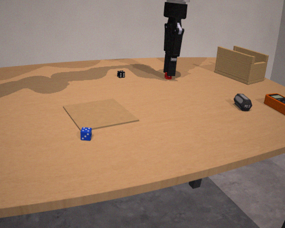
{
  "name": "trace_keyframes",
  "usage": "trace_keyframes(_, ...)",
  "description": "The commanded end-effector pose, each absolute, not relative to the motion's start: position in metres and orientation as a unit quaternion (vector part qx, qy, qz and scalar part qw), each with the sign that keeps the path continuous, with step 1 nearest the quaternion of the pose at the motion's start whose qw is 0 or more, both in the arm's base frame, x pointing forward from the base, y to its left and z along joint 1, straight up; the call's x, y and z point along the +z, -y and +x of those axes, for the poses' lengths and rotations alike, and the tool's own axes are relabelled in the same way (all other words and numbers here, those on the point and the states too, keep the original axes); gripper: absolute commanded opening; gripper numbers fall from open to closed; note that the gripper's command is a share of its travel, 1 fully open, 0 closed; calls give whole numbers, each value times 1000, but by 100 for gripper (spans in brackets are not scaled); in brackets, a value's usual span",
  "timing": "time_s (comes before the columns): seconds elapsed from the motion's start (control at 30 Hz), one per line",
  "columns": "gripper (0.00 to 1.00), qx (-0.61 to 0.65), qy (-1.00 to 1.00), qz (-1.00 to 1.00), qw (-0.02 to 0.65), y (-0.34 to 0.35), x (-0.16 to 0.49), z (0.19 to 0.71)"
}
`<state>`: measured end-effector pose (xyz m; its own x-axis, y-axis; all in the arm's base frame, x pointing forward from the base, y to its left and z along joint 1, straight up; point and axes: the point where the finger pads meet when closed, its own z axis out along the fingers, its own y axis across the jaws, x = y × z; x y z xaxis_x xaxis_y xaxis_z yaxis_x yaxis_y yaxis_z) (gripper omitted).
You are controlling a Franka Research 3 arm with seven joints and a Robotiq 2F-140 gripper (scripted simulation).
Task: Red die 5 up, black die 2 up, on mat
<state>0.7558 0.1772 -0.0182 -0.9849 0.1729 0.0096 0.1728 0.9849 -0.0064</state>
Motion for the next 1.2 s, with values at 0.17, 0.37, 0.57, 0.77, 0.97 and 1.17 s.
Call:
trace_keyframes(0.17,29,0,996,-89,3,-178,-28,758)
trace_keyframes(0.37,29,0,996,-89,3,-178,-29,758)
trace_keyframes(0.57,29,0,996,-89,3,-178,-30,758)
trace_keyframes(0.77,29,0,996,-89,3,-178,-30,758)
trace_keyframes(0.97,29,0,996,-89,3,-178,-30,758)
trace_keyframes(1.17,29,0,996,-89,3,-178,-30,758)
